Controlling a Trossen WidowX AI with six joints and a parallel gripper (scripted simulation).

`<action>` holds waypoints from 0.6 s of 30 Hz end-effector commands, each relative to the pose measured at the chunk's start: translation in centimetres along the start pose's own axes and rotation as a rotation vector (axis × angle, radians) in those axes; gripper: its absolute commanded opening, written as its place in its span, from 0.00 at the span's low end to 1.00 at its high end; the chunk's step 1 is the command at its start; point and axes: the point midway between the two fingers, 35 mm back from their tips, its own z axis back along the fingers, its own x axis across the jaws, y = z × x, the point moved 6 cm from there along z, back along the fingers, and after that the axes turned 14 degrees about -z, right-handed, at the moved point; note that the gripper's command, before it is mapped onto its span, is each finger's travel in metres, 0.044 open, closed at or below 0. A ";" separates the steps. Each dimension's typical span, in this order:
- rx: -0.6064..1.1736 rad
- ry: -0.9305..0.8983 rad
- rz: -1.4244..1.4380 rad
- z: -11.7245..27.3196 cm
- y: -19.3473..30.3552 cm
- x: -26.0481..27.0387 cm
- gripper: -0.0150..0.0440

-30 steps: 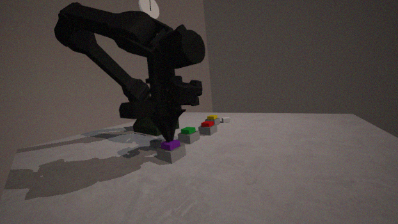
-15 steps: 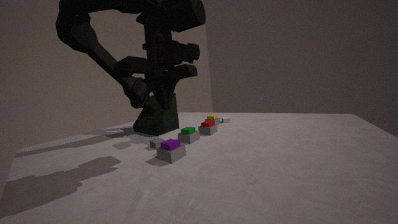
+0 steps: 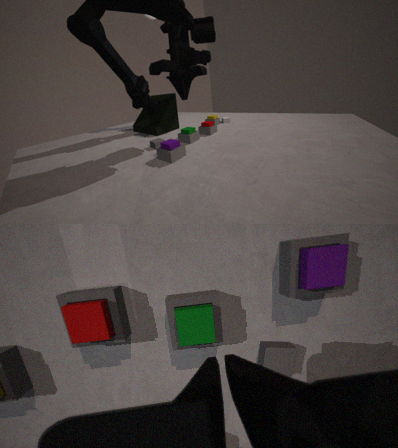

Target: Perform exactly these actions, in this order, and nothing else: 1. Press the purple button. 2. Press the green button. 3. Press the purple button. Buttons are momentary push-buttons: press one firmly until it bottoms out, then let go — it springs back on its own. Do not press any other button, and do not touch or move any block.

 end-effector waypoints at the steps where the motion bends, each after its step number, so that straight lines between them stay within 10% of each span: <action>1: 0.004 0.005 -0.018 -0.2 0.9 0.8 0.29; 18: 0.002 0.007 -0.019 -6.6 0.9 0.8 0.29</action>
